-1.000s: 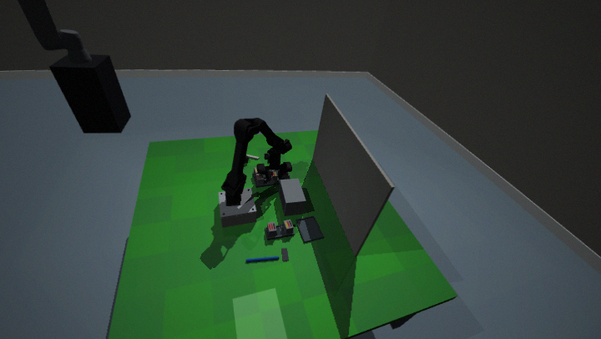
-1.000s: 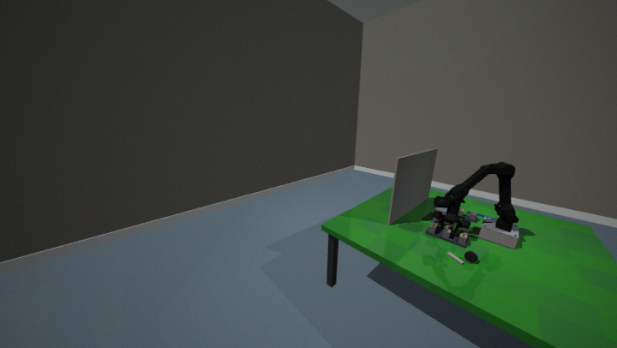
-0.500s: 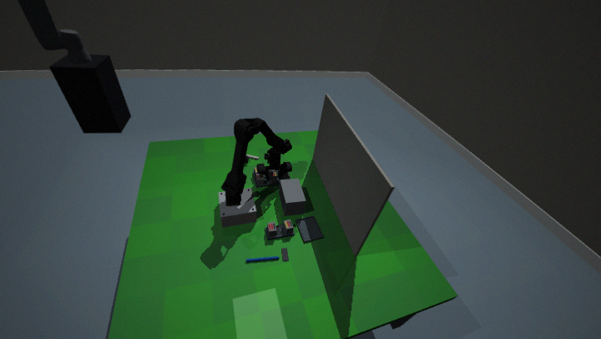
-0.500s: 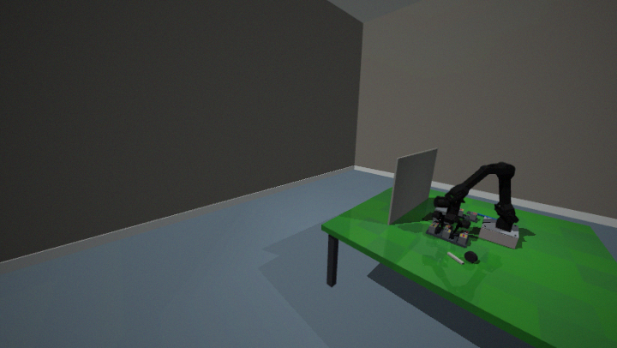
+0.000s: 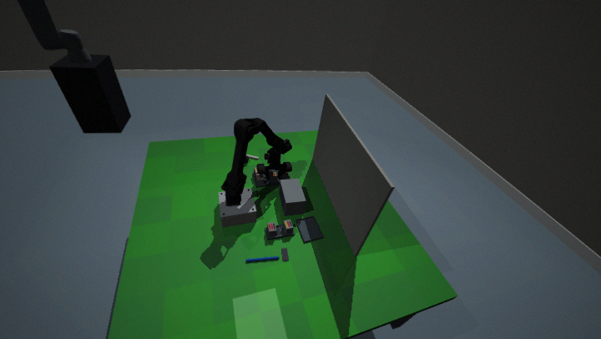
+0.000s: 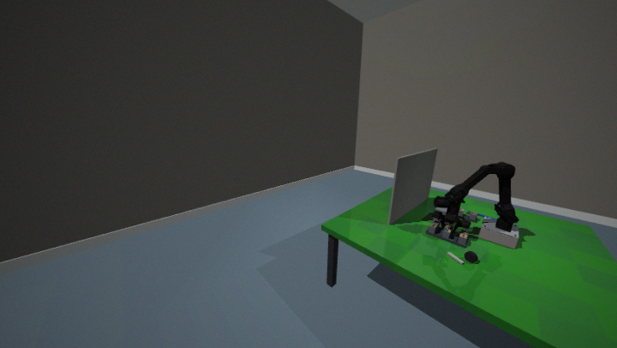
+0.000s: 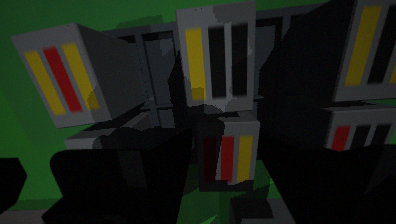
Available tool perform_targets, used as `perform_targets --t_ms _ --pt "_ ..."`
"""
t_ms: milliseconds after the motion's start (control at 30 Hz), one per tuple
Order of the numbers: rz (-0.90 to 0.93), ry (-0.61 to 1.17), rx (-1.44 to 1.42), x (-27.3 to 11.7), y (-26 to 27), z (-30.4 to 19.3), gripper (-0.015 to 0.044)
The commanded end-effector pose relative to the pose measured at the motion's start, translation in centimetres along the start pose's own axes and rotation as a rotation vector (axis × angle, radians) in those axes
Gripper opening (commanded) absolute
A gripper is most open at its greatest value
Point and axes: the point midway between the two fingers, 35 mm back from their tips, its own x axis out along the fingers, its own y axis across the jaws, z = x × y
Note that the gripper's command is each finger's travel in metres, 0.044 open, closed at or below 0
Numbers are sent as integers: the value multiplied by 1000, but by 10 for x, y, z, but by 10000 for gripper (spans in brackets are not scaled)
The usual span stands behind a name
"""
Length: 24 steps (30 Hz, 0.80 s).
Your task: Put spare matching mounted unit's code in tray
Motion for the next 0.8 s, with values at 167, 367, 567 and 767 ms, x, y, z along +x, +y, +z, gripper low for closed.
perform_targets --t_ms 167,367,567,767 --pt "0 0 0 0 0 0 135" --pt "0 0 0 0 0 0 17" --pt "0 0 0 0 0 0 0" --pt "1 0 1 -19 -2 1 0"
